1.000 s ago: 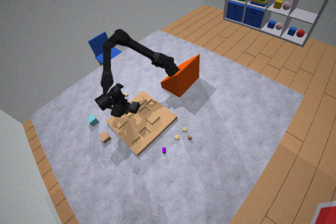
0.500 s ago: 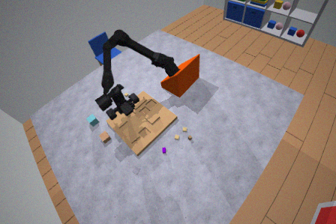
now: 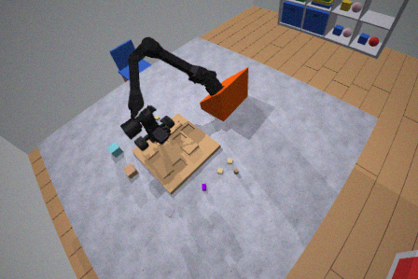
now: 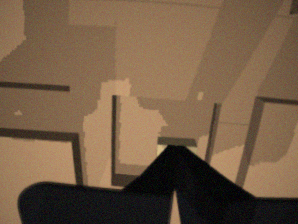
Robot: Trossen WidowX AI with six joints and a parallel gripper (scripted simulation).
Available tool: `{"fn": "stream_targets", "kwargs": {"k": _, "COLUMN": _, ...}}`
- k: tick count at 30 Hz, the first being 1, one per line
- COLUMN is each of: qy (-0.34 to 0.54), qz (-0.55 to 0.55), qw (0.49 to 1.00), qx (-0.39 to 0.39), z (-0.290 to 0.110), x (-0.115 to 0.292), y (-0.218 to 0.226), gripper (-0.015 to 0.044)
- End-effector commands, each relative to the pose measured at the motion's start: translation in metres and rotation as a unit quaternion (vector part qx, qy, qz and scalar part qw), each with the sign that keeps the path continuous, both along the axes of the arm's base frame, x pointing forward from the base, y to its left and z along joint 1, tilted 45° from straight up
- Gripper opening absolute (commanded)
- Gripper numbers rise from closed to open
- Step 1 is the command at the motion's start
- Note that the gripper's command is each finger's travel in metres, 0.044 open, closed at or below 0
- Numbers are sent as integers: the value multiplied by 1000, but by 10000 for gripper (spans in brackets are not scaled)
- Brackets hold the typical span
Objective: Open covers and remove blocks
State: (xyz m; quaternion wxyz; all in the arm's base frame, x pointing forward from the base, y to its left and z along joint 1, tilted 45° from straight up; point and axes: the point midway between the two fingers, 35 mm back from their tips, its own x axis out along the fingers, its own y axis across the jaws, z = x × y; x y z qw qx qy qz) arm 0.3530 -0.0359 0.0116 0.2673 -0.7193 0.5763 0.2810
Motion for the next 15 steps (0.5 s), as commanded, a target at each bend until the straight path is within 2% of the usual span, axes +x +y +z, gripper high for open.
{"fn": "stream_targets", "kwargs": {"k": 1, "qy": 4, "qz": -1, "qw": 1000, "qx": -4, "z": -6, "x": -6, "y": 1, "gripper": 0}}
{"fn": "stream_targets", "kwargs": {"k": 5, "qy": -14, "qz": -19, "qw": 1000, "qx": 1, "z": -8, "x": -7, "y": 3, "gripper": 0}}
{"fn": "stream_targets", "kwargs": {"k": 9, "qy": -109, "qz": -119, "qw": 987, "qx": 25, "z": -9, "x": -7, "y": 3, "gripper": 0}}
{"fn": "stream_targets", "kwargs": {"k": 15, "qy": -296, "qz": -313, "qw": 900, "qx": 73, "z": -9, "x": -7, "y": 3, "gripper": 0}}
